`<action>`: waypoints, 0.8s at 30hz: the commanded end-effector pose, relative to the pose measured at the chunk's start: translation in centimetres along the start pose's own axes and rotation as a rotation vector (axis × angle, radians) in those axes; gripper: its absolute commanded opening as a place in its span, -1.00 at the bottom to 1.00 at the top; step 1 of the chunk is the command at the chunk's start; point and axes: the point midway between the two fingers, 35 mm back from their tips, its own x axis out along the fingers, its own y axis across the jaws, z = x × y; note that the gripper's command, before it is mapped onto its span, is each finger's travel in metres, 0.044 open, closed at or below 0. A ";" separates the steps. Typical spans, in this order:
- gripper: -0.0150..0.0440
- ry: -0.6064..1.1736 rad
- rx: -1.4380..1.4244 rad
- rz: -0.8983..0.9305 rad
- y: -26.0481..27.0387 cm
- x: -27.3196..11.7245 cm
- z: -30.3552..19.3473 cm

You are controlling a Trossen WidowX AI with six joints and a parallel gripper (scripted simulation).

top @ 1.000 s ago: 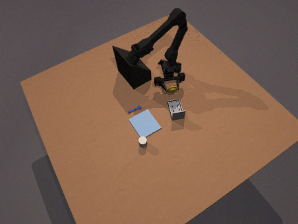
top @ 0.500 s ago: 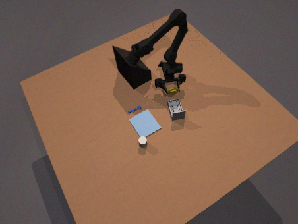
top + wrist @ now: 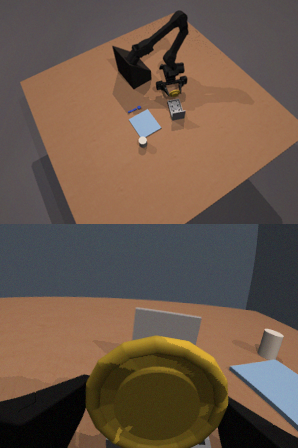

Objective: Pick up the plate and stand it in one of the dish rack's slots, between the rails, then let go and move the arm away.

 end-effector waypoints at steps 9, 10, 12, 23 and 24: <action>-0.49 -0.003 0.001 -0.001 -0.4 1.7 0.2; -0.49 -0.003 0.002 -0.001 -0.4 1.8 0.2; -0.49 -0.003 0.002 0.000 -0.4 1.8 0.2; -0.49 -0.006 0.015 0.003 -0.5 3.0 0.3; -0.49 -0.006 0.016 0.004 -0.6 3.1 0.3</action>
